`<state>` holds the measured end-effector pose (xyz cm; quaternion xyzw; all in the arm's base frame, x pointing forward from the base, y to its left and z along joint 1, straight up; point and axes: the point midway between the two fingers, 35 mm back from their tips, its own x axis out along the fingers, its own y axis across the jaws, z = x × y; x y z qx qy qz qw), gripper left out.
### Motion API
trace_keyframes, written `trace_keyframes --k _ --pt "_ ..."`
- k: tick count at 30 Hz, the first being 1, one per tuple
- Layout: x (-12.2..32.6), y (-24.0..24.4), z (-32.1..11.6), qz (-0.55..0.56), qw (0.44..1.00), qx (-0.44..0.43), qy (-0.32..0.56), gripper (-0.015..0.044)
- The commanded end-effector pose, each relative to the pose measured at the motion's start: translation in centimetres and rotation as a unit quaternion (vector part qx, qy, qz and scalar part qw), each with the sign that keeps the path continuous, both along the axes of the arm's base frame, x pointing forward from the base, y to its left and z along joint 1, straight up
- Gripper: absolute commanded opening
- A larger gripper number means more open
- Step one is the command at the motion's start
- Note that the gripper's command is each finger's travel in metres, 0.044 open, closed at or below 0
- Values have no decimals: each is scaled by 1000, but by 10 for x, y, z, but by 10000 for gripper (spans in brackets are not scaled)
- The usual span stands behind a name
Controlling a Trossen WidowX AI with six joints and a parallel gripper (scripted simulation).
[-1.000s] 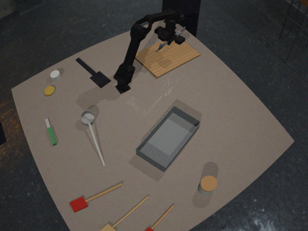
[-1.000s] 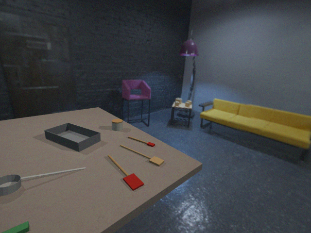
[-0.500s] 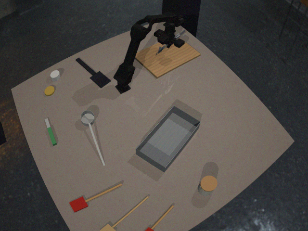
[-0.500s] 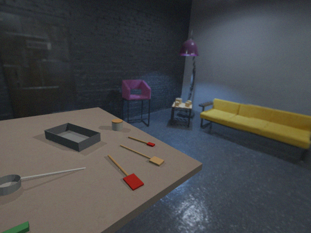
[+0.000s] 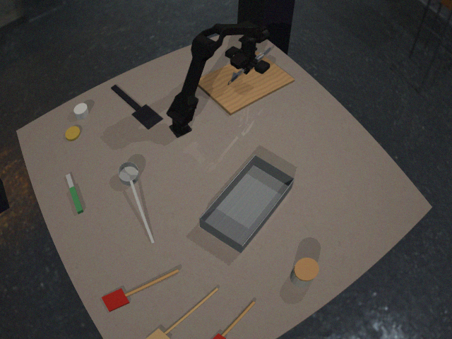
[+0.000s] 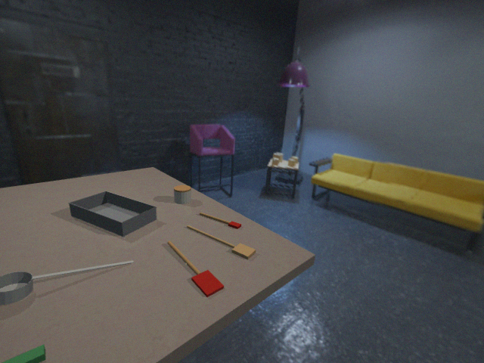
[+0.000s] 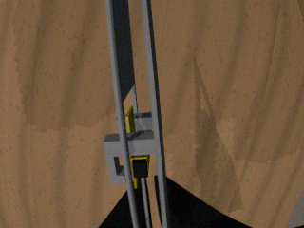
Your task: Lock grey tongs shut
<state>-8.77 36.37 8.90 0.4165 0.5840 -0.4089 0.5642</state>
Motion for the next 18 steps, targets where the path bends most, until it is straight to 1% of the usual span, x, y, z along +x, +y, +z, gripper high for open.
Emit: trace_keyframes --k 1,18 --pt "0 0 0 0 1000 0 0 -97" --pt "0 0 0 0 1000 0 0 349"
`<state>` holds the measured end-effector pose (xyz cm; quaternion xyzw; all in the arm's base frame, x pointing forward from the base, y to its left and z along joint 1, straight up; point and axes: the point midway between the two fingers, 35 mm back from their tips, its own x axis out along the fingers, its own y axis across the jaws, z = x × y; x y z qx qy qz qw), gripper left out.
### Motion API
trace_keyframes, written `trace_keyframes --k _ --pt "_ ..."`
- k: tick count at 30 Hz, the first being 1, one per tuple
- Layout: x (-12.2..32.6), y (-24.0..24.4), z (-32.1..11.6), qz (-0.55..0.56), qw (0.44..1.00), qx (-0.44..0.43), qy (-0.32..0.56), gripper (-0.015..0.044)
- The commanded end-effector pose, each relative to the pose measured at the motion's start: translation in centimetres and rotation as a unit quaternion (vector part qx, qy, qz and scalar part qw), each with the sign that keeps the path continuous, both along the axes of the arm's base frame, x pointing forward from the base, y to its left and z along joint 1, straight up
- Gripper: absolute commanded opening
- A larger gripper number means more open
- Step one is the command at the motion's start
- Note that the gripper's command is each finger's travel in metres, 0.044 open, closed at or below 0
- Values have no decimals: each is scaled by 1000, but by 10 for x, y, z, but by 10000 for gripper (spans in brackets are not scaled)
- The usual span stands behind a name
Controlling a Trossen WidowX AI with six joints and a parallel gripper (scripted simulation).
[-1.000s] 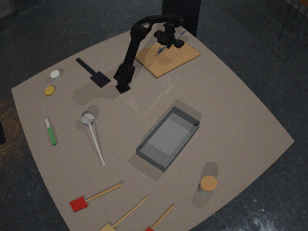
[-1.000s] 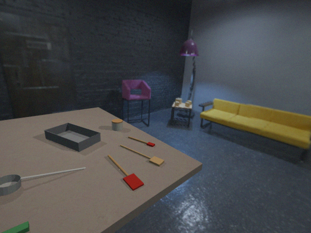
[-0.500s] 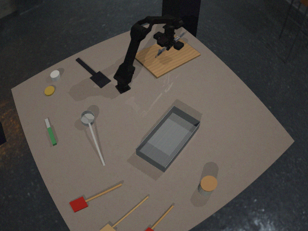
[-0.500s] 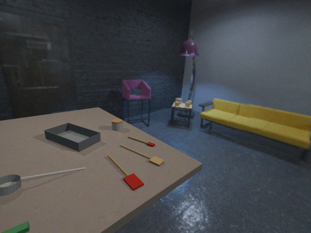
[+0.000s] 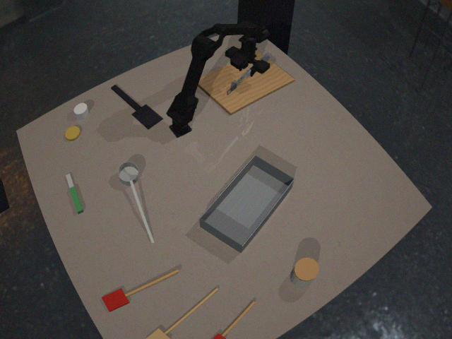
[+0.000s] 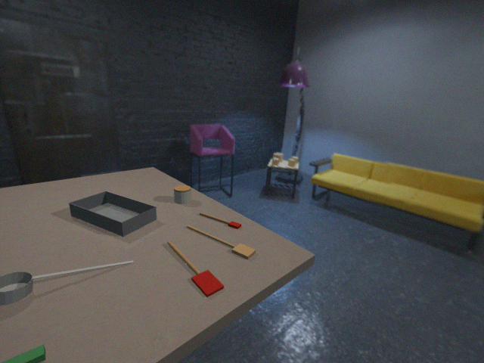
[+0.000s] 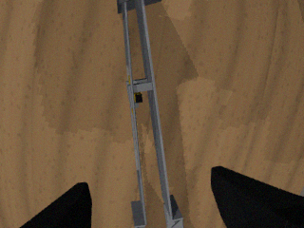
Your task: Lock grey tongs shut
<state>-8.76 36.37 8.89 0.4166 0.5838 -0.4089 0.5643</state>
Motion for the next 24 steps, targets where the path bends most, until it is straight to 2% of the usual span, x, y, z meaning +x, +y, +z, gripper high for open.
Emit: trace_keyframes --k 1,4,10,21,24 --pt "0 0 0 0 1000 0 0 375" --pt "0 0 0 0 1000 0 0 440" --pt "0 -10 12 0 1000 0 1 440" --pt "13 -141 104 -6 1000 -7 9 440" --pt "15 -151 107 -7 1000 -7 9 440"
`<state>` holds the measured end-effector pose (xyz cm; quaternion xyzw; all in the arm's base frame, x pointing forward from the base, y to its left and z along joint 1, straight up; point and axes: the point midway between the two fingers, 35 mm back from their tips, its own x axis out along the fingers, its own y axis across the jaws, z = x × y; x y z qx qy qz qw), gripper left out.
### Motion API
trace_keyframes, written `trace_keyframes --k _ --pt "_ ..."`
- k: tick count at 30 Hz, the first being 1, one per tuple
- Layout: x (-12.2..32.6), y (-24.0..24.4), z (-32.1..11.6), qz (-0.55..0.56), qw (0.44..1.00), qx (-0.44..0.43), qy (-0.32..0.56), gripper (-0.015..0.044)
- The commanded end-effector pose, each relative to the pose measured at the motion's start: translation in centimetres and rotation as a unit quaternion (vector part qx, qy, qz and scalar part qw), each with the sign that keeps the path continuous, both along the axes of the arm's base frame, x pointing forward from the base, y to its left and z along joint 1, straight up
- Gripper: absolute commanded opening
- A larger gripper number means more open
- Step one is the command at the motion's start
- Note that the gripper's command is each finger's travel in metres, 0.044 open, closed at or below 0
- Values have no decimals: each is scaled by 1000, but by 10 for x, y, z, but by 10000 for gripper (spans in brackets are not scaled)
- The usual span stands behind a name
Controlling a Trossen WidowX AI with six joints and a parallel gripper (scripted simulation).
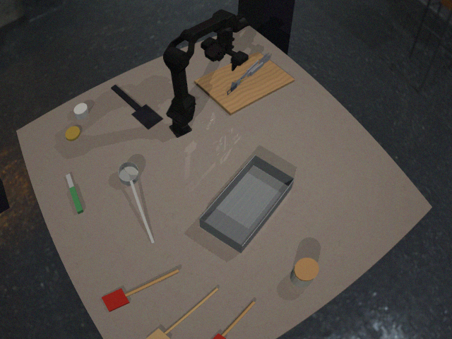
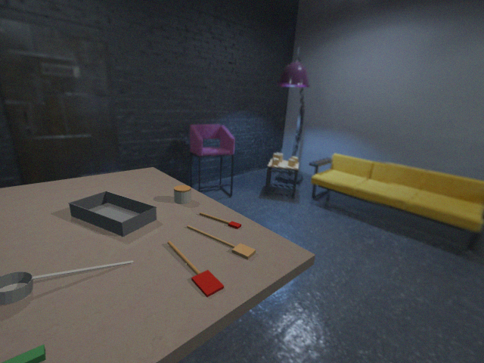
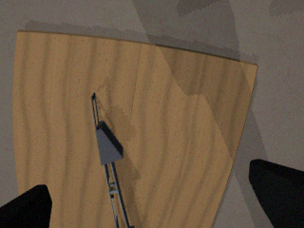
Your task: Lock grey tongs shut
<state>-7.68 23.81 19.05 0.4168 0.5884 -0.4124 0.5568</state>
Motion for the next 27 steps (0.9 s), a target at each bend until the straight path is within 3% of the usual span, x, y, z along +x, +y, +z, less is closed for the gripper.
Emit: trace_keyframes --k 1,7,14,27 --pt "4 -25 6 -3 1000 -10 1 440" --pt "4 -25 8 -3 1000 -7 2 440" --pt "5 -21 46 -6 999 41 17 440" --pt "5 -21 46 -6 999 41 17 440"
